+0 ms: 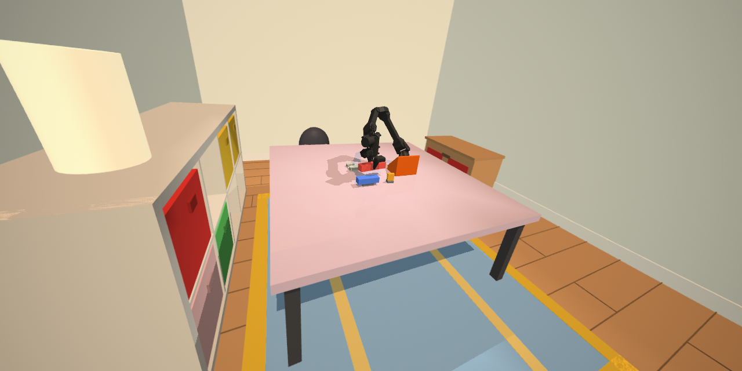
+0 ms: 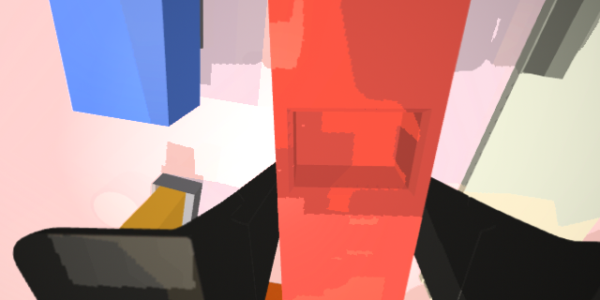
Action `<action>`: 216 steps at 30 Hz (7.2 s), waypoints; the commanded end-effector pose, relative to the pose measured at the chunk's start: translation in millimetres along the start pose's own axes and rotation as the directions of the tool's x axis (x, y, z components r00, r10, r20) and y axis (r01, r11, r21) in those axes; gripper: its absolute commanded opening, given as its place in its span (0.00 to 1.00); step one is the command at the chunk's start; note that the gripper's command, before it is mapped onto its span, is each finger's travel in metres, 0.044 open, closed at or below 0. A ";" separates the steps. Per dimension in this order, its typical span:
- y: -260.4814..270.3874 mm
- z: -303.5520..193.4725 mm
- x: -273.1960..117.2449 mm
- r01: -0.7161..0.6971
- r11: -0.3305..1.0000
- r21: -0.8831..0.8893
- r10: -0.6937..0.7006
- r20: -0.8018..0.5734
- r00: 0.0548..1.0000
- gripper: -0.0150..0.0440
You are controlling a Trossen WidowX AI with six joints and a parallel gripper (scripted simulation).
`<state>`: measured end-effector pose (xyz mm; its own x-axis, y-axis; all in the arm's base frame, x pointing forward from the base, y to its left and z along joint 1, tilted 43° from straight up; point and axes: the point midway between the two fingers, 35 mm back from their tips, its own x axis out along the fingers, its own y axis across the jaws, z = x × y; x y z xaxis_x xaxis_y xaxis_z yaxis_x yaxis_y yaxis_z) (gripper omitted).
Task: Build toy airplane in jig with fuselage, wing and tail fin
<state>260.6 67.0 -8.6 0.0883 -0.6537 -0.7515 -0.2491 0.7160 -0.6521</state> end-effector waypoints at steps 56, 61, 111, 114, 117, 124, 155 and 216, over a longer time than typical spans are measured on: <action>-87.1 -8.0 -36.5 0.000 0.997 0.080 -0.001 0.012 1.000 0.25; -100.7 -11.8 -29.4 0.004 0.996 0.092 -0.005 0.011 1.000 0.25; -134.2 -24.3 12.7 0.021 0.992 0.121 -0.022 0.004 1.000 0.59; -134.4 -24.5 17.4 0.022 0.992 0.121 -0.023 0.004 1.000 0.59; -134.6 -24.7 22.2 0.022 0.992 0.121 -0.023 0.004 1.000 0.59; -135.6 -24.7 26.0 0.019 0.992 0.128 -0.020 0.002 1.000 0.58; -135.4 -24.2 23.7 0.019 0.992 0.128 -0.019 0.002 1.000 1.00; 89.1 83.7 -5.9 0.010 0.986 0.164 -0.011 0.010 1.000 1.00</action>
<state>319.3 158.4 -67.0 0.0994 -0.6562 -0.7480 -0.0804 0.7440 -0.6634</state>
